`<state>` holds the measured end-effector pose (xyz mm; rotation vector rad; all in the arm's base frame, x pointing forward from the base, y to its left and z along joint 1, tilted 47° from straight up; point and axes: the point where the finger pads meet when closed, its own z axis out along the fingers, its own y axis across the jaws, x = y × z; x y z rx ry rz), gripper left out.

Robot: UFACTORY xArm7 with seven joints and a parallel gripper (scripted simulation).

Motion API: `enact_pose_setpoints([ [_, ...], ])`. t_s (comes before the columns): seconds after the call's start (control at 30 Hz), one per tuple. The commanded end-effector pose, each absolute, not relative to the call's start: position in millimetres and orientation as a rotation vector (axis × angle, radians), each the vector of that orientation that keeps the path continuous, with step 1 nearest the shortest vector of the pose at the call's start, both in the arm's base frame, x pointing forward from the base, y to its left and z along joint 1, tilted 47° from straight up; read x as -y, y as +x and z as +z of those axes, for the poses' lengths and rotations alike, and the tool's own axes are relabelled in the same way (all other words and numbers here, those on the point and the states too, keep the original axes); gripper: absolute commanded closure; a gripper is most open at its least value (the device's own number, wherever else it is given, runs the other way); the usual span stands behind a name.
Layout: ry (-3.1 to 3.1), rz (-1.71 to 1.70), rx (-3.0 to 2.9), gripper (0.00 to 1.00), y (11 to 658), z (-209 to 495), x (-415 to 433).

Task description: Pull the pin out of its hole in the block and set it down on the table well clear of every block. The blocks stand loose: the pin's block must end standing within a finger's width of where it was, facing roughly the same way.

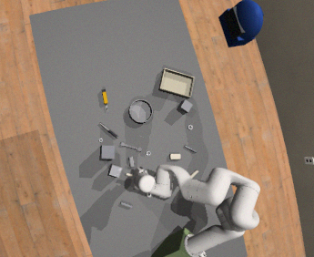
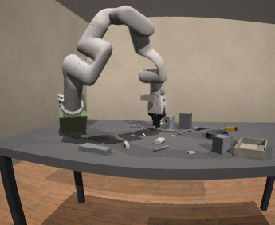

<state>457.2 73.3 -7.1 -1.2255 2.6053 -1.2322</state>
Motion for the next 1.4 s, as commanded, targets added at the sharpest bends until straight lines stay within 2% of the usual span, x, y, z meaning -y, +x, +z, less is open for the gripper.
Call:
enact_pose_setpoints([
  [0.0,-1.227,-1.229,-2.603,1.00,457.9,-6.8,-75.3],
  [1.37,-1.203,-1.299,-2.657,1.00,455.5,2.1,-85.4],
])
